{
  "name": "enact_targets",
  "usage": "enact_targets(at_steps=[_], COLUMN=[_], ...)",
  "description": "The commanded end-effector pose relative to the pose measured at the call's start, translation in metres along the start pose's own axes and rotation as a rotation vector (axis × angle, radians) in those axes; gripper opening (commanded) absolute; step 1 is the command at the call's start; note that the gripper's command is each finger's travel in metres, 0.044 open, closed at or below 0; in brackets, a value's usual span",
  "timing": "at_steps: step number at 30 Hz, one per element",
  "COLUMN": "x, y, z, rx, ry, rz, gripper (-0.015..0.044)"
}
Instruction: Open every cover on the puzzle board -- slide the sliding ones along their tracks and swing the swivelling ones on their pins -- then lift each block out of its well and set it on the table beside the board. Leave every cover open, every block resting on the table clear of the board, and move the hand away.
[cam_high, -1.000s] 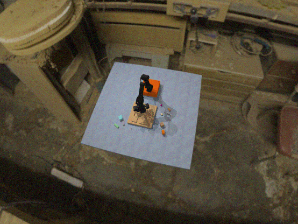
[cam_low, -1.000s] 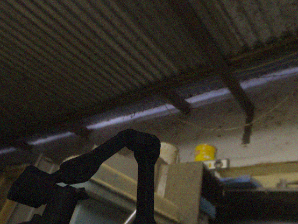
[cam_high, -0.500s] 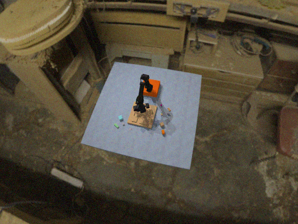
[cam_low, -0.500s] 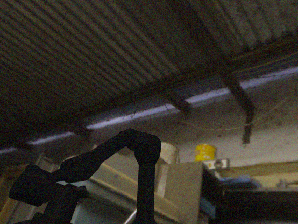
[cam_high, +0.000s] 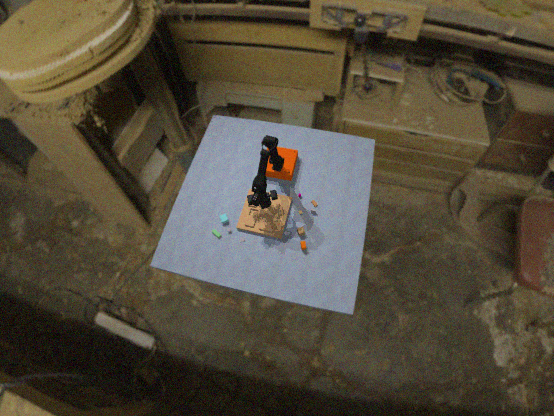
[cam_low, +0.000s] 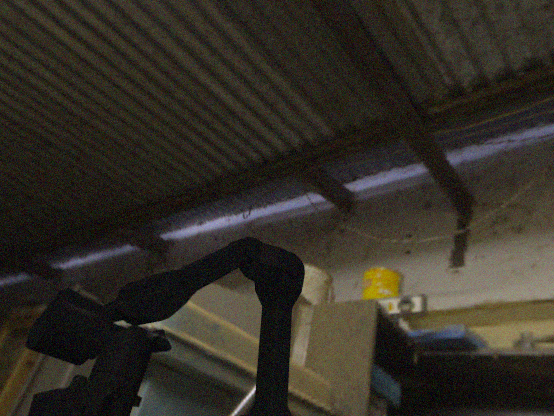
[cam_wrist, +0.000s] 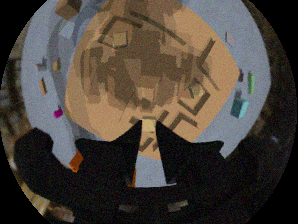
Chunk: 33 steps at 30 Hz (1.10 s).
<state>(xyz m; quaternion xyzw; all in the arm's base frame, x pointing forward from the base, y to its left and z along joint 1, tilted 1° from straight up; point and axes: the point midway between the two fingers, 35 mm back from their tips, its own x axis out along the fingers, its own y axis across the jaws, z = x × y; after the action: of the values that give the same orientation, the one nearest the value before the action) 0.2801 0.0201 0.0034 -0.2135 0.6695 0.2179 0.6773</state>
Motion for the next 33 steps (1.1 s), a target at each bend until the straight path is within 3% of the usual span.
enact_targets(at_steps=[1,33], x=[-0.008,-0.071], y=[-0.002,-0.001], z=[0.003,0.001], rx=[-0.003,-0.004], ry=[-0.01,-0.009], rz=[-0.006,-0.005], gripper=[0.008,0.008])
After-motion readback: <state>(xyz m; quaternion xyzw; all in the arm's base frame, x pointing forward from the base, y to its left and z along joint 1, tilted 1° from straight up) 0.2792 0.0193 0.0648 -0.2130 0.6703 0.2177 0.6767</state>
